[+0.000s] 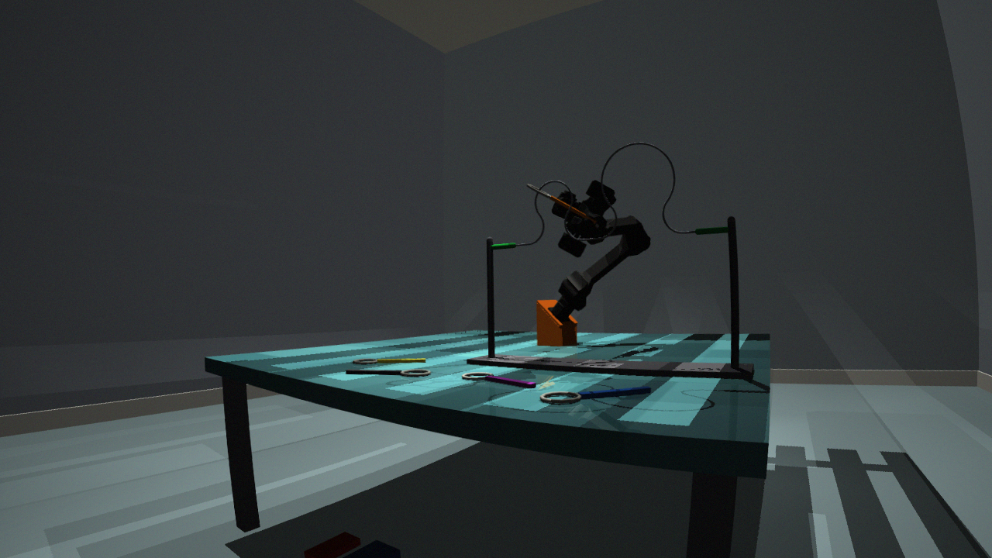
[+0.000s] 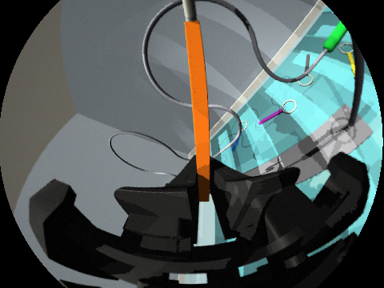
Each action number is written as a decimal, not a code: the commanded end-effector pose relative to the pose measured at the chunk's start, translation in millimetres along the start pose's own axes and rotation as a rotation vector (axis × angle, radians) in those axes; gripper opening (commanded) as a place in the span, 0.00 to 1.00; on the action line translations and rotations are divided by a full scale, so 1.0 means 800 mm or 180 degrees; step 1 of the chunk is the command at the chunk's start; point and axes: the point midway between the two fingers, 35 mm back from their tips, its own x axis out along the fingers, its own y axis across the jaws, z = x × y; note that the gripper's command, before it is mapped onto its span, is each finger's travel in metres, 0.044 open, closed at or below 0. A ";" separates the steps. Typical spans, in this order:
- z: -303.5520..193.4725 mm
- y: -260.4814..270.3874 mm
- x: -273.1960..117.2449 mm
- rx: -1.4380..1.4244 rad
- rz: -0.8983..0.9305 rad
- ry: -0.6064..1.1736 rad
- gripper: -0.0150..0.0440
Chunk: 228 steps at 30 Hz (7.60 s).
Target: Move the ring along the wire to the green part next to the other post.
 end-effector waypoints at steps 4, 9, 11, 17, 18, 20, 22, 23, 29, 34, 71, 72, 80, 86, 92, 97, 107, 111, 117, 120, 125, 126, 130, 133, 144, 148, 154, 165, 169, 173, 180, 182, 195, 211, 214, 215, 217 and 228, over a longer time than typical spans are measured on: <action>0.002 0.010 0.001 0.0420 0.0218 -0.0064 0.00; 0.003 0.019 0.001 0.0720 0.0385 -0.0103 0.00; 0.004 0.022 0.001 0.0839 0.0452 -0.0118 0.00; 0.007 0.033 0.000 0.1198 0.0652 -0.0164 0.00; 0.008 0.035 0.000 0.1258 0.0685 -0.0172 0.00; 0.009 0.038 0.000 0.1377 0.0752 -0.0187 0.00; 0.011 0.041 -0.001 0.1496 0.0818 -0.0202 0.00; 0.012 0.043 -0.001 0.1556 0.0851 -0.0210 0.00; 0.017 0.052 -0.003 0.1908 0.1048 -0.0254 0.00; 0.022 0.059 -0.005 0.2189 0.1206 -0.0289 0.00; -0.007 0.042 0.009 0.2379 0.1325 -0.0297 0.00; -0.010 0.039 0.010 0.2324 0.1294 -0.0289 0.00; -0.031 0.011 0.018 0.1823 0.1017 -0.0220 0.00; -0.045 -0.013 0.022 0.1419 0.0793 -0.0165 0.00; -0.056 -0.039 0.025 0.1008 0.0563 -0.0109 0.00; -0.062 -0.063 0.025 0.0663 0.0369 -0.0063 0.00; -0.066 -0.108 0.036 -0.0007 0.0013 -0.0242 0.00; -0.065 -0.129 0.033 -0.0297 -0.0137 -0.0213 0.00; -0.061 -0.155 0.028 -0.0684 -0.0334 -0.0162 0.00; -0.058 -0.169 0.024 -0.0894 -0.0442 -0.0134 0.00; -0.050 -0.192 0.017 -0.1239 -0.0616 -0.0088 0.00; -0.048 -0.196 0.015 -0.1306 -0.0650 -0.0079 0.00; -0.040 -0.212 0.009 -0.1570 -0.0784 -0.0043 0.00; -0.034 -0.223 0.004 -0.1757 -0.0879 -0.0017 0.00; -0.008 -0.254 -0.015 -0.2326 -0.1166 0.0062 0.00; 0.000 -0.261 -0.020 -0.2468 -0.1238 0.0082 0.00; 0.013 -0.271 -0.028 -0.2641 -0.1325 0.0106 0.00; 0.027 -0.281 -0.038 -0.2755 -0.1383 0.0120 0.00; 0.031 -0.284 -0.040 -0.2769 -0.1390 0.0121 0.00; 0.035 -0.287 -0.043 -0.2775 -0.1393 0.0122 0.00; 0.042 -0.291 -0.047 -0.2780 -0.1395 0.0121 0.00; 0.044 -0.293 -0.048 -0.2781 -0.1395 0.0120 0.00; 0.055 -0.301 -0.056 -0.2783 -0.1395 0.0118 0.00; 0.050 -0.320 -0.055 -0.2782 -0.1394 0.0116 0.00; 0.047 -0.324 -0.055 -0.2782 -0.1394 0.0116 0.00; 0.047 -0.325 -0.055 -0.2782 -0.1394 0.0116 0.00; 0.047 -0.325 -0.055 -0.2782 -0.1394 0.0116 0.00; 0.047 -0.325 -0.055 -0.2782 -0.1394 0.0116 0.00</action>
